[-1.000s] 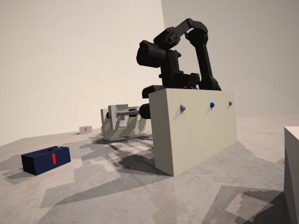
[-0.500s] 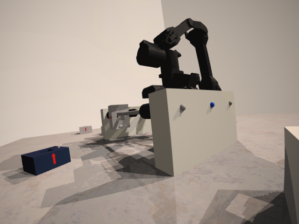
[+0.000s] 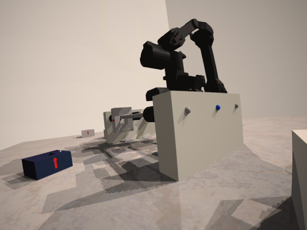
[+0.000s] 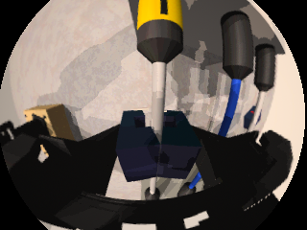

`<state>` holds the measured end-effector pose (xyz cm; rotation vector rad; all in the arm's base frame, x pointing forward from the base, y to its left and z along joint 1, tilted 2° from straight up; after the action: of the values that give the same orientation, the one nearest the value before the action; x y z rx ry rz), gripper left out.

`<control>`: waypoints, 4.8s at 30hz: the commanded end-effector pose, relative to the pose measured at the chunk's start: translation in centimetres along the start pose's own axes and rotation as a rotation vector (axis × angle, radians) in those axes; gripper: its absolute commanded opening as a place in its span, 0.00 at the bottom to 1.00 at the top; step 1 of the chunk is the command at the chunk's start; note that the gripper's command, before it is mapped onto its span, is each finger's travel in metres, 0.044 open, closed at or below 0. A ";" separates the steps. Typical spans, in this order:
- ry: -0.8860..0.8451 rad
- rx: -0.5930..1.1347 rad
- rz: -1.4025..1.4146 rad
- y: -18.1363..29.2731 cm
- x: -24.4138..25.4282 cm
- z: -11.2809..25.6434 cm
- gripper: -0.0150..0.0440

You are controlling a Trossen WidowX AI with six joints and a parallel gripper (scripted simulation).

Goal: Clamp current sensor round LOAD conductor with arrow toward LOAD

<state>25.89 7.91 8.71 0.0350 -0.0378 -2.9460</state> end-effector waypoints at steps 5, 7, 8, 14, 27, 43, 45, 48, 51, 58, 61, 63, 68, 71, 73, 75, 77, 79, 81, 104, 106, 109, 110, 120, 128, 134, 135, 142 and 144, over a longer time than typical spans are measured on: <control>0.002 0.000 0.000 0.0 0.0 0.0 0.25; 0.002 0.000 0.000 0.0 0.0 0.0 0.25; 0.002 0.000 0.000 0.0 0.0 0.0 0.25; 0.002 0.000 0.000 0.0 0.0 0.0 0.25; 0.006 -0.002 0.003 0.0 0.0 1.0 0.25; 0.002 -0.001 0.000 0.1 0.1 1.3 0.25; 0.002 -0.001 0.000 0.1 0.1 1.3 0.30; 0.002 -0.001 0.000 0.1 0.1 1.3 0.43; 0.002 -0.001 0.000 0.1 0.1 1.3 0.57; 0.002 -0.001 0.000 0.1 0.1 1.3 0.88; 0.003 -0.001 0.001 -0.1 0.1 1.5 1.00; 0.003 -0.002 0.001 0.0 0.1 1.3 0.91; 0.003 -0.002 0.001 0.0 0.1 1.3 0.69; 0.003 -0.002 0.001 0.0 0.1 1.3 0.56; 0.003 -0.002 0.001 0.0 0.1 1.3 0.47; 0.003 -0.002 0.001 0.0 0.1 1.3 0.45; 0.003 -0.002 0.001 0.0 0.1 1.3 0.43; 0.003 -0.002 0.001 0.0 0.1 1.3 0.40; 0.003 -0.002 0.001 0.0 0.1 1.3 0.38; 0.002 -0.001 0.002 0.0 0.1 1.5 0.25; 0.002 -0.001 0.002 0.0 0.1 1.5 0.25; 0.002 -0.001 0.002 0.0 0.1 1.5 0.25; 0.002 -0.001 0.002 0.0 0.1 1.5 0.25; 0.003 -0.002 0.002 0.0 0.1 1.4 0.39; 0.003 -0.002 0.002 0.0 0.1 1.4 0.69; 0.003 -0.002 0.002 0.0 0.1 1.4 0.69; 0.003 -0.002 0.002 0.0 0.1 1.4 0.69; 0.003 -0.002 0.002 0.0 0.1 1.4 0.69; 0.003 -0.002 0.002 0.0 0.1 1.4 0.69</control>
<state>25.78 7.93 10.05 0.0393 -0.0348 -2.9442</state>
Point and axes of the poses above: the point midway between the two fingers, 35 mm back from their tips, its own z axis back along the fingers, its own x axis across the jaws, y = z × x, the point moved 4 cm from there along z, back along the fingers, and after that the axes turned 1 degree about -z, right-handed, at the moved point
